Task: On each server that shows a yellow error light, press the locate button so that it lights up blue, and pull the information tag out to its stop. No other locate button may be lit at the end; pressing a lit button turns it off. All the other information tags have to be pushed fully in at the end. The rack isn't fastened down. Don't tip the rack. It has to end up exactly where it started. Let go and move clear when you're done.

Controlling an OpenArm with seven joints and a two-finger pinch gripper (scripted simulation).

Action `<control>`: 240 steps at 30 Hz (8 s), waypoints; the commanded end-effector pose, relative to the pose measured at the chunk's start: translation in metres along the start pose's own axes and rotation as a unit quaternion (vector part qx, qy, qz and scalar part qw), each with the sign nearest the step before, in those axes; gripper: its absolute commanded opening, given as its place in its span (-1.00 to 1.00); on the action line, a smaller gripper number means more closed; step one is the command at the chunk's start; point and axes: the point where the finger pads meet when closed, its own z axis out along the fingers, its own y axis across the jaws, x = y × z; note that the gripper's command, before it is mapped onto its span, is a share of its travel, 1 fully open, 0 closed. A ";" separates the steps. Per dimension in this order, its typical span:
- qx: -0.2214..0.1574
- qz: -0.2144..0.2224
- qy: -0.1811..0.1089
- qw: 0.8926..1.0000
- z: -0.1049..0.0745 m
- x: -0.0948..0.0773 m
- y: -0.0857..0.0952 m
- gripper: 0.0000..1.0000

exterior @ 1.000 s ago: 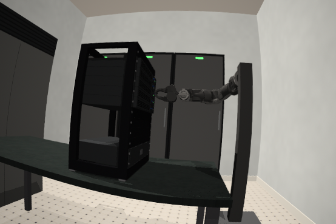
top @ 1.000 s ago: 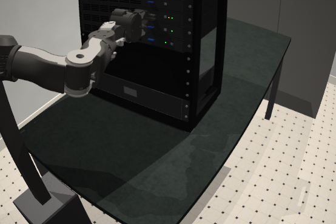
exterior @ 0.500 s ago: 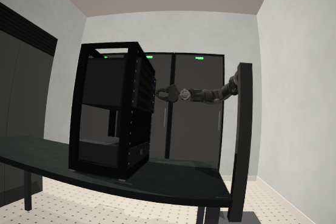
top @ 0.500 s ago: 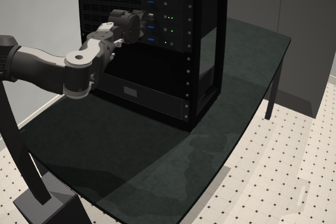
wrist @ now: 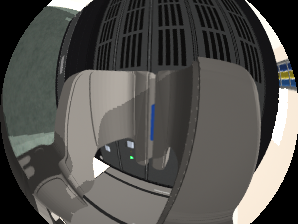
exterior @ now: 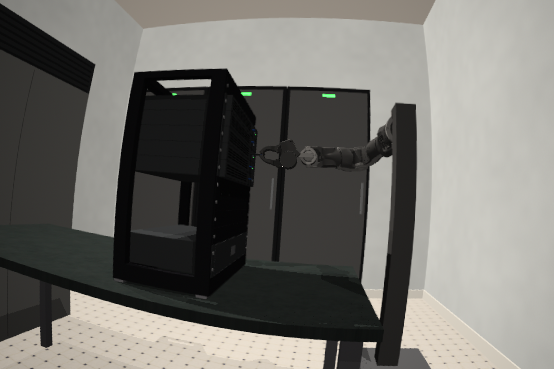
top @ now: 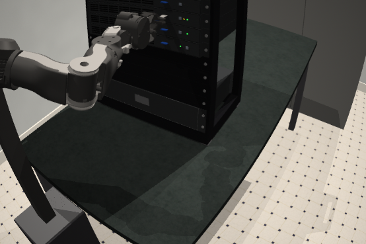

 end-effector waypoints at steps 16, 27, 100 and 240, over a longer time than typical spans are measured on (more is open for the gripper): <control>-0.003 0.002 0.005 1.000 -0.012 0.003 0.001 -1.00; -0.003 0.001 0.004 1.000 -0.017 0.003 0.002 -1.00; -0.004 0.000 0.003 1.000 -0.067 -0.001 0.090 -0.80; -0.002 0.001 0.004 1.000 0.034 0.001 0.091 -1.00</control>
